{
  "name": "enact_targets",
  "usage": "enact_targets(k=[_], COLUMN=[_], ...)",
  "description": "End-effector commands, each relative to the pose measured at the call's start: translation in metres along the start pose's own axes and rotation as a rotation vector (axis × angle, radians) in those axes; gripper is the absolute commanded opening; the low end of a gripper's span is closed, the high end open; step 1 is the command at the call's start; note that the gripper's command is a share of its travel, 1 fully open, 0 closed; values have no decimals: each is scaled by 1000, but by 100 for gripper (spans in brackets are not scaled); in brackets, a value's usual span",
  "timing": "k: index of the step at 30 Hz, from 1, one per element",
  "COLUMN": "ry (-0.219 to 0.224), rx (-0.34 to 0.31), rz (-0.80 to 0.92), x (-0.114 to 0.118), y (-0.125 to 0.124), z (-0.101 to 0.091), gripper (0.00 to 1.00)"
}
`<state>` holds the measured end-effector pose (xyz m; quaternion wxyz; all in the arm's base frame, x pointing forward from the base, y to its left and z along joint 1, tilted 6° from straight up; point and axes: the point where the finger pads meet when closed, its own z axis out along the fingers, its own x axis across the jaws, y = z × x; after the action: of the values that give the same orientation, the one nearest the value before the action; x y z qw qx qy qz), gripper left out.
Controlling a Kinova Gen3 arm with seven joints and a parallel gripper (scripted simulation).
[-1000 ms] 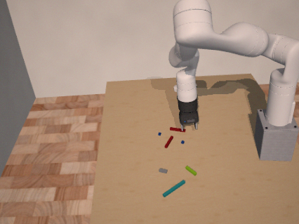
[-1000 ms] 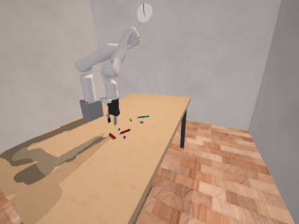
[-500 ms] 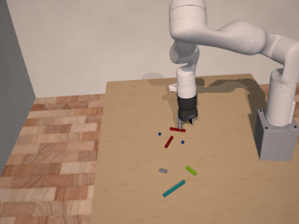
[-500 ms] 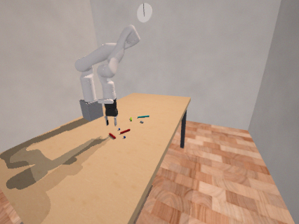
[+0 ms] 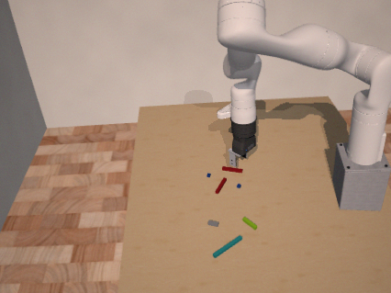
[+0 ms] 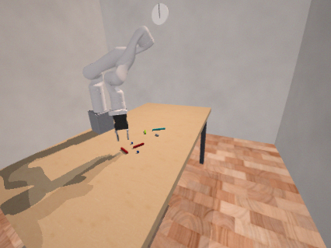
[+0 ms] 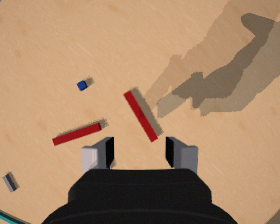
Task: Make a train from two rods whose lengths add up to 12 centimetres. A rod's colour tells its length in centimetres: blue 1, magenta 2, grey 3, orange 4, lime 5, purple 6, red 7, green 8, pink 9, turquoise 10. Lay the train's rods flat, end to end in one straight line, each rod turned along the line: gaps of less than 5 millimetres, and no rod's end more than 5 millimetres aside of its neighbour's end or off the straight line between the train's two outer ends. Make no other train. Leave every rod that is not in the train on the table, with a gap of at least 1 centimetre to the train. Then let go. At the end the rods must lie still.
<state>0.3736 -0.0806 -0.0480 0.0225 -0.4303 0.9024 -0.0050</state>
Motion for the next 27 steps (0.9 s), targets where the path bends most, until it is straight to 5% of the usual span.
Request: enact_targets(k=[1,27], ry=[-5,-14], rx=[3,41], rz=[0,-392], x=[2,4], y=[-2,-20], z=[-1,-8], gripper=[100,100])
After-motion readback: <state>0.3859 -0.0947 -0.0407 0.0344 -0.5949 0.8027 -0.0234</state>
